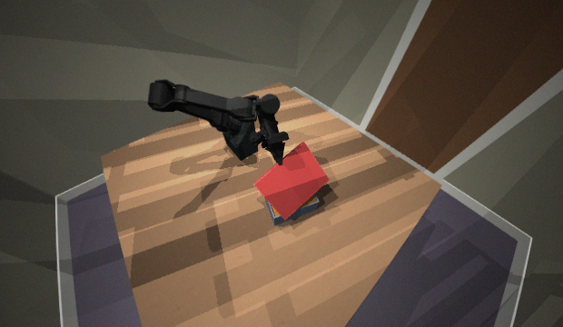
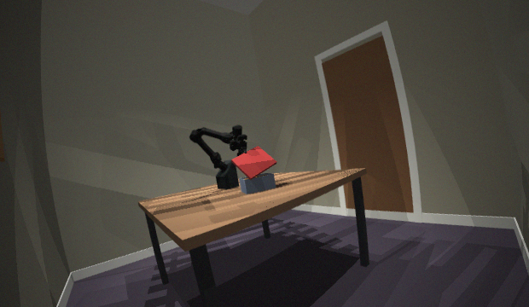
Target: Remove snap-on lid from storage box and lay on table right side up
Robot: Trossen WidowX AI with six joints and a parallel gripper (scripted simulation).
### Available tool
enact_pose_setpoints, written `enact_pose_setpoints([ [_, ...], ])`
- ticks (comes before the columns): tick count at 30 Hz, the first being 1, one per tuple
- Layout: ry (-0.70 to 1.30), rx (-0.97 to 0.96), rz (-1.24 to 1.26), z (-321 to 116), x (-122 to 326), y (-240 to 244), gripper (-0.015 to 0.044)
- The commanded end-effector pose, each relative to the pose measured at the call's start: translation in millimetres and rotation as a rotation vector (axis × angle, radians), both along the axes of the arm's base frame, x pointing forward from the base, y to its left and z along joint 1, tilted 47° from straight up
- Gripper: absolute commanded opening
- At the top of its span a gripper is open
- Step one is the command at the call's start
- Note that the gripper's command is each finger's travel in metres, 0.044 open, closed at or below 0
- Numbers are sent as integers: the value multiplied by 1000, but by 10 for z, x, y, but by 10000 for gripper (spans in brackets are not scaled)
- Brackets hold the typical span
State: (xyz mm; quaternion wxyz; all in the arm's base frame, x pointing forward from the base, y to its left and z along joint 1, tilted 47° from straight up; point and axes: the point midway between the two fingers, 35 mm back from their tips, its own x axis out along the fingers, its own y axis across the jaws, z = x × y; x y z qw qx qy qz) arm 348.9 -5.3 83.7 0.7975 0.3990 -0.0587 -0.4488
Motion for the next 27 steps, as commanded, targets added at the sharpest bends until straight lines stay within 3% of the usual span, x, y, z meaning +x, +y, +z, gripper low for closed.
enact_pose_setpoints([
  [1, 7, -6, -4, 35, -62, -67, 0],
  [27, 9, -8, -4, 388, -301, -366, 0],
])
